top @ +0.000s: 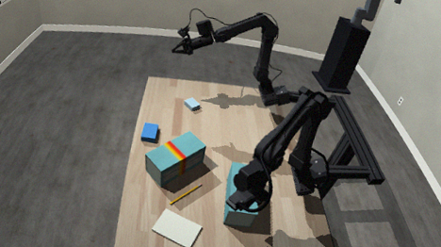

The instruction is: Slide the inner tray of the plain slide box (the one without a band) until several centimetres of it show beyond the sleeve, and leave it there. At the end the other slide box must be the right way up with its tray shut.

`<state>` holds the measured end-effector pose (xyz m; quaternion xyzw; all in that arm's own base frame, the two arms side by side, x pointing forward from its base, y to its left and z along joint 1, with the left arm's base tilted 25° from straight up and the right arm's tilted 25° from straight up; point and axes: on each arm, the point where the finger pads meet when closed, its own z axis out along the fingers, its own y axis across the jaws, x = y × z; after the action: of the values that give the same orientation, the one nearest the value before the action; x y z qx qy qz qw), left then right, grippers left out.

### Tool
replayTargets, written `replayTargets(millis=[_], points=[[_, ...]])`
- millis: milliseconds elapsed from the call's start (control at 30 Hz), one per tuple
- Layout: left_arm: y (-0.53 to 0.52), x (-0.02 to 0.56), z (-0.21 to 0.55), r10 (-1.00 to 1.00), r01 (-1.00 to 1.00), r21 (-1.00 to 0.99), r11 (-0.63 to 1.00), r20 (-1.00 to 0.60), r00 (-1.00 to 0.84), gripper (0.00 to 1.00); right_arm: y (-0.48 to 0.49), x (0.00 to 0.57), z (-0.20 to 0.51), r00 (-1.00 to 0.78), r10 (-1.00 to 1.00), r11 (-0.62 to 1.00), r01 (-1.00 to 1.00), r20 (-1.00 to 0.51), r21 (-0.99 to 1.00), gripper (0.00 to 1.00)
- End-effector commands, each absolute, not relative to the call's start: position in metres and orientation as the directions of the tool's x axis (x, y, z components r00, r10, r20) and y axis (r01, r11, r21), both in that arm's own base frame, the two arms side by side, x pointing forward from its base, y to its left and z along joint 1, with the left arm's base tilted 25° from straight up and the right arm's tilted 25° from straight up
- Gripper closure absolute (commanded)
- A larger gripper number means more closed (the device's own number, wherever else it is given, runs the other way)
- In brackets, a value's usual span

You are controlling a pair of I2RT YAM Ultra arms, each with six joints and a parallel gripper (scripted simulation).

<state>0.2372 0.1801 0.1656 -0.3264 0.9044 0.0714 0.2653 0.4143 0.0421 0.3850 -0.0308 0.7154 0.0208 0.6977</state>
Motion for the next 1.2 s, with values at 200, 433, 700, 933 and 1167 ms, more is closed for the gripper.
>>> replayTargets(millis=[200,433,700,933,1167], points=[[0.145,0.245,0.162,-0.435,-0.457,-0.070,0.887,-0.462,-0.773,0.99,0.009,0.377,0.392,-0.061,0.002,0.999,-0.045,-0.998,0.005,0.99],[0.149,0.238,0.143,-0.480,-0.508,-0.061,0.859,-0.437,-0.761,0.99,-0.003,0.368,0.436,0.062,-0.016,1.000,0.011,-0.998,-0.015,0.99],[0.148,0.243,0.158,-0.454,-0.483,-0.069,0.873,-0.478,-0.752,0.99,0.024,0.397,0.374,-0.060,-0.040,0.997,-0.073,-0.997,-0.035,0.99],[0.148,0.243,0.158,-0.454,-0.483,-0.068,0.873,-0.479,-0.752,0.99,0.069,0.416,0.365,0.003,-0.116,0.978,-0.175,-0.993,-0.114,0.99],[0.148,0.243,0.158,-0.454,-0.484,-0.068,0.873,-0.479,-0.752,0.99,0.146,0.429,0.300,-0.020,-0.214,0.916,-0.350,-0.977,-0.194,0.99]])
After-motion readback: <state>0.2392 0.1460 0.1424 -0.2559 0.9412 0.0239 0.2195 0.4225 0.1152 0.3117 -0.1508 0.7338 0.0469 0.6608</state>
